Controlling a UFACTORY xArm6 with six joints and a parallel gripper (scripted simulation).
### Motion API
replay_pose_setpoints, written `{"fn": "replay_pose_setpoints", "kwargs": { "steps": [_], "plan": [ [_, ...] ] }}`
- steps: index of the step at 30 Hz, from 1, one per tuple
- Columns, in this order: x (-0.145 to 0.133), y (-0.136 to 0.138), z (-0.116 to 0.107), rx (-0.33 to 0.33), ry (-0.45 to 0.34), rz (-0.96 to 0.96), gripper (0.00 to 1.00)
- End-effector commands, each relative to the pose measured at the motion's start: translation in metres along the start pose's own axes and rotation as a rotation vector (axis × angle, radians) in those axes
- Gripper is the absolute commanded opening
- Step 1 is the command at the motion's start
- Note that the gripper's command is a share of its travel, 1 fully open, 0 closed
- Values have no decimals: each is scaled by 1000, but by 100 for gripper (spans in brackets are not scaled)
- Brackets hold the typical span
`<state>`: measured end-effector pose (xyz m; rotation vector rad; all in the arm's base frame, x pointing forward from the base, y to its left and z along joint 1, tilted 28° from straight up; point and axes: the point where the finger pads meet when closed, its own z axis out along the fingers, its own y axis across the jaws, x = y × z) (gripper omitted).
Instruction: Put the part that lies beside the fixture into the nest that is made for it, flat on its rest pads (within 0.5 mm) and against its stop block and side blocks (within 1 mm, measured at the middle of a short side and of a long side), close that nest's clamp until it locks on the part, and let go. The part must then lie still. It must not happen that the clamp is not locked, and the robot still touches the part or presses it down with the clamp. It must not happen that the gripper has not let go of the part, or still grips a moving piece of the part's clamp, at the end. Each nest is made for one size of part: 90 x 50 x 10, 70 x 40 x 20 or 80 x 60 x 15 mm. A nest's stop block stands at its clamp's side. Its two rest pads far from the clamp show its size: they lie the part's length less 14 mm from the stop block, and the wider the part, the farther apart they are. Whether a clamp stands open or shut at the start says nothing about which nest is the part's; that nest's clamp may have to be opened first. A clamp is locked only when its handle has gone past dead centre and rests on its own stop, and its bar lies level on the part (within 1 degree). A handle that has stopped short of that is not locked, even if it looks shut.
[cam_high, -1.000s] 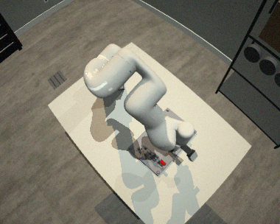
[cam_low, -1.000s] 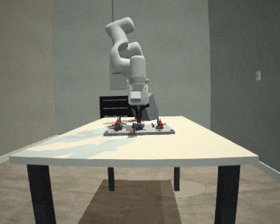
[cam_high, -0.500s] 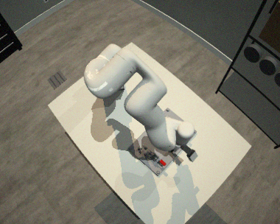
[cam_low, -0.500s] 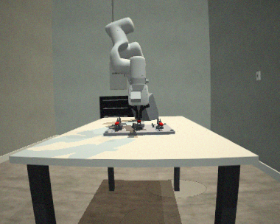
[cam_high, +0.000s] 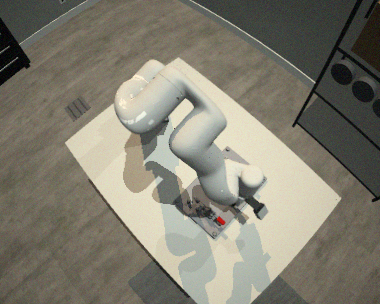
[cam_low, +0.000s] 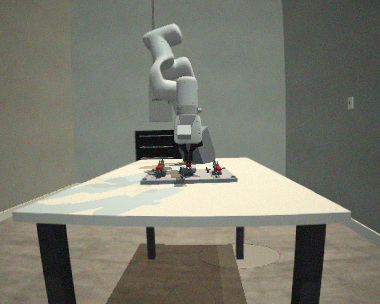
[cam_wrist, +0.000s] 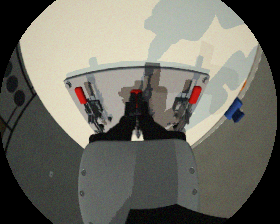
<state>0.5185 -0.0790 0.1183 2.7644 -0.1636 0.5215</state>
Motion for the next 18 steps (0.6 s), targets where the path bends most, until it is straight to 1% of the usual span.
{"fn": "replay_pose_setpoints", "kwargs": {
  "steps": [1, 18],
  "plan": [
    [2, 0, -1, 0, 4, 0, 0],
    [2, 0, 1, 0, 4, 0, 0]
  ]
}}
